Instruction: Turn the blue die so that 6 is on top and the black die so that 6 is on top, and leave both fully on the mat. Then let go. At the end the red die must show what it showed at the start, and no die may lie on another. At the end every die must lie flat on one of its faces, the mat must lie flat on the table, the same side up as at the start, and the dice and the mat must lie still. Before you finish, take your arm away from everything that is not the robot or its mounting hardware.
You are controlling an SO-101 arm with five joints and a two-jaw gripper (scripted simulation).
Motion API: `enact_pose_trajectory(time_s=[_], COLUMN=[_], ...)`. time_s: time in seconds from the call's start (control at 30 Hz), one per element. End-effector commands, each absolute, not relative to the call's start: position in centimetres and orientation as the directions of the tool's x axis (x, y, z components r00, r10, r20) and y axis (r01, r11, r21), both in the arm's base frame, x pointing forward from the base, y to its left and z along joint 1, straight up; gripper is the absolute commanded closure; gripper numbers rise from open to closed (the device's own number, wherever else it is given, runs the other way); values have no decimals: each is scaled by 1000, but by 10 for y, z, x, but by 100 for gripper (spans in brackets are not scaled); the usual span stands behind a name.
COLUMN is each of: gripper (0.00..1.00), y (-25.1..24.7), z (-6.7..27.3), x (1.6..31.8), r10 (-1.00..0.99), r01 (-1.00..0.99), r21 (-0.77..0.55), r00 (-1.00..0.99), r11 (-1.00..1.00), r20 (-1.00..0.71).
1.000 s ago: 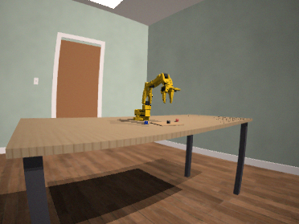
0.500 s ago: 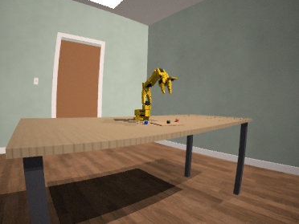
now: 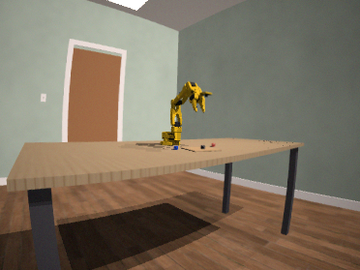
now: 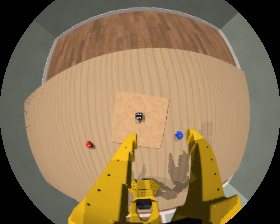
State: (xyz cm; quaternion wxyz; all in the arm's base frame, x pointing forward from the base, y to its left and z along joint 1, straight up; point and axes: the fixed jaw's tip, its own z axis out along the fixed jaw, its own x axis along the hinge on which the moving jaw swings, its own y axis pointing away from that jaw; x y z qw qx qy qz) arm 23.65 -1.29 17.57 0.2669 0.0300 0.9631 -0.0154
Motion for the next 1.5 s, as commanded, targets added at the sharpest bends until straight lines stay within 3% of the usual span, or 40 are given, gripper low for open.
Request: enact_pose_trajectory(time_s=[0.0, 0.9, 1.47], gripper=[75, 75, 75], y=[-18, -89, -109], z=[185, 161, 151], x=[234, 192, 173], r10=[17, -457, -585], r01=[49, -301, -430], r21=[-43, -419, -492], r00=[-829, -820, -782], r11=[998, 856, 757], r20=[-559, -345, -215])
